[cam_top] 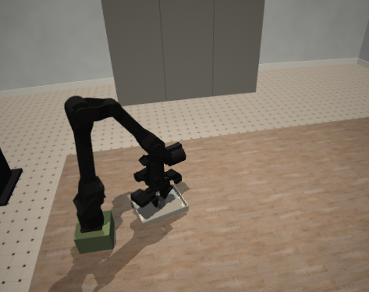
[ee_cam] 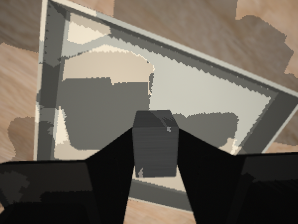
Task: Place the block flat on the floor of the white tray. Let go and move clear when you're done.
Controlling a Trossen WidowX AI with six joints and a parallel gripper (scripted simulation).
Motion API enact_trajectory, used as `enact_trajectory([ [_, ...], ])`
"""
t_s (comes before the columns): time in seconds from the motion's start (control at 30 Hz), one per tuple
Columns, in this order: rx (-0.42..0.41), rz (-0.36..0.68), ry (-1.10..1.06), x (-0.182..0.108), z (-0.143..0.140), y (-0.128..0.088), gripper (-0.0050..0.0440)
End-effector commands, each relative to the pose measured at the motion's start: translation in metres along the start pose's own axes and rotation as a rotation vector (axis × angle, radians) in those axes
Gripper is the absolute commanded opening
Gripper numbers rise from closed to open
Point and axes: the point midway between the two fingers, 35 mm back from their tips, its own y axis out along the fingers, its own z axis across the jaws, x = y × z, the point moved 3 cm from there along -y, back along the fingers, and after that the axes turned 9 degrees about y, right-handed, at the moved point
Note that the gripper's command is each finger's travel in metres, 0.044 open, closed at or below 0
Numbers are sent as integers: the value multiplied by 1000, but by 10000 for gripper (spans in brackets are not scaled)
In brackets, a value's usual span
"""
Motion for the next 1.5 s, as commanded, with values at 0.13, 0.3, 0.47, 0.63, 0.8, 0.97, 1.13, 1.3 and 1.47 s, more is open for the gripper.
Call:
enact_trajectory([
  [0.13,-17,4,5,0,-3,-3,0],
  [0.3,-17,4,5,0,-3,-3,0],
  [0.47,-17,4,5,0,-3,-3,0],
  [0.63,-17,4,5,0,-3,-3,0],
  [0.8,-17,4,5,0,-3,-3,0],
  [0.97,-17,4,5,0,-3,-3,217],
  [1.13,-17,4,5,0,-3,-3,217],
  [1.3,-17,4,5,0,-3,-3,217],
  [1.47,-17,4,5,0,-3,-3,217],
])
